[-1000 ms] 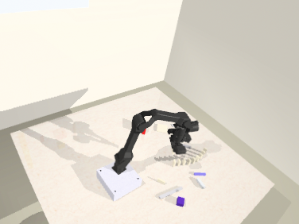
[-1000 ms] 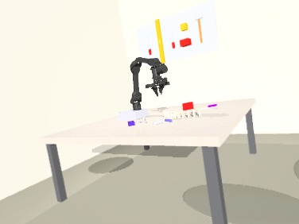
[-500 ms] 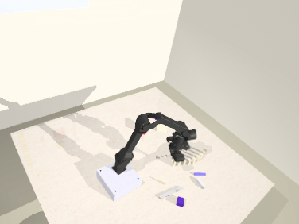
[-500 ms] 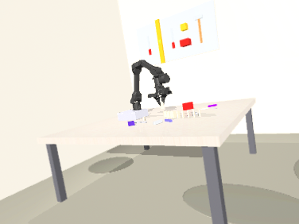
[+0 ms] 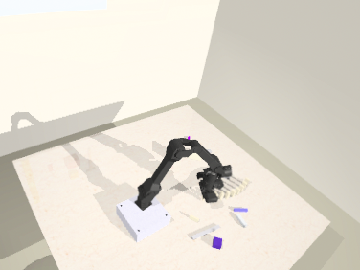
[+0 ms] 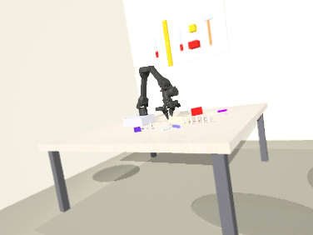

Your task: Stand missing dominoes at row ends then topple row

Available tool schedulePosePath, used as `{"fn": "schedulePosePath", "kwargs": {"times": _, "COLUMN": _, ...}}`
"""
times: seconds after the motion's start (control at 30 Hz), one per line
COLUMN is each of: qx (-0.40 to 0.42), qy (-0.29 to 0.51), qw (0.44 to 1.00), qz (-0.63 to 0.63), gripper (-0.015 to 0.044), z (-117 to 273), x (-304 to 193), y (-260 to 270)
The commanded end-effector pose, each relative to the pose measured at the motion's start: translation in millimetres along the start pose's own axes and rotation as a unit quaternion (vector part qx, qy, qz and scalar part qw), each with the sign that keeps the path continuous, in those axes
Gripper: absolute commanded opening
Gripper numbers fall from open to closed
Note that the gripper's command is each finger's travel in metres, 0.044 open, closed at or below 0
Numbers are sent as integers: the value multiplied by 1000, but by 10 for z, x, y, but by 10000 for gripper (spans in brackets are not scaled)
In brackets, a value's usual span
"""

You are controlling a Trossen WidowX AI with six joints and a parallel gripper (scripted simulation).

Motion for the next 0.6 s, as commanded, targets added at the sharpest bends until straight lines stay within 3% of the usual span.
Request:
{"fn": "schedulePosePath", "kwargs": {"times": 0.0, "qx": 1, "qy": 2, "qw": 1000, "qz": 3, "gripper": 107, "z": -24, "x": -9, "y": -2}}
{"fn": "schedulePosePath", "kwargs": {"times": 0.17, "qx": 1, "qy": 2, "qw": 1000, "qz": 3, "gripper": 107, "z": -24, "x": -9, "y": -2}}
{"fn": "schedulePosePath", "kwargs": {"times": 0.57, "qx": 1, "qy": 2, "qw": 1000, "qz": 3, "gripper": 422, "z": -24, "x": -9, "y": -2}}
Point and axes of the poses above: the point midway between the two fingers, 35 mm back from their tips, its own z axis back along the fingers, its own y axis across the jaws, x = y × z, the point moved 10 cm from there along z, back along the fingers, and after that the axes turned 15 degrees about -z, right-handed, at the moved point
